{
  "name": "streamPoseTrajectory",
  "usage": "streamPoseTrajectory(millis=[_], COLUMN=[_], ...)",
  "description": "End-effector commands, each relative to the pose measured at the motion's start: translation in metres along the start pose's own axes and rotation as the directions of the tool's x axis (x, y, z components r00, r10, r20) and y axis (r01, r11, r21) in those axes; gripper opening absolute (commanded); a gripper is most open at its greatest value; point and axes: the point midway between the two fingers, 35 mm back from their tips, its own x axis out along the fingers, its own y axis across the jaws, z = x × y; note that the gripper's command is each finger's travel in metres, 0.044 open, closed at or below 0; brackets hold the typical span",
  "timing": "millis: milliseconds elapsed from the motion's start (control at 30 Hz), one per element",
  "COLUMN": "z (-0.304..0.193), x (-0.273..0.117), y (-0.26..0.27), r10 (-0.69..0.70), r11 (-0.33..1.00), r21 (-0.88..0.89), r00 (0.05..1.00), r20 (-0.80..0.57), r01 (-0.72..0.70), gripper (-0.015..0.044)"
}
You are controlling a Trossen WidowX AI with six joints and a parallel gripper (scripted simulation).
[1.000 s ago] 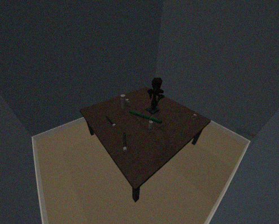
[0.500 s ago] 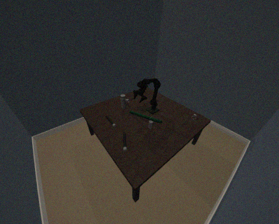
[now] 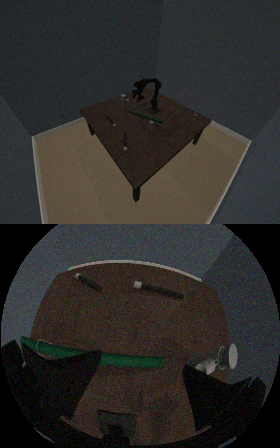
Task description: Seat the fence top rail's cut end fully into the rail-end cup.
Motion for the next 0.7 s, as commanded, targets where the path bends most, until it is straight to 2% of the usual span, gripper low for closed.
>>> streamPoseTrajectory(millis=[0,167,367,467,667], z=[0.000,-0.001,-0.005,-0.009,-0.017], x=[0.005,0.012,0.017,0.018,0.019], y=[-0.016,-0.045,-0.082,-0.101,-0.133], r10=[0.009,0.042,0.088,0.112,0.149], r11=[0.986,0.865,0.584,0.406,0.238], r21=[-0.166,-0.496,-0.803,-0.907,-0.967], r00=[1.000,0.997,0.993,0.991,0.987], r20=[-0.027,-0.061,-0.078,-0.076,-0.059], r01=[-0.014,-0.067,-0.114,-0.116,-0.094], gripper=[0.0440,0.0440,0.0440,0.0440,0.0440])
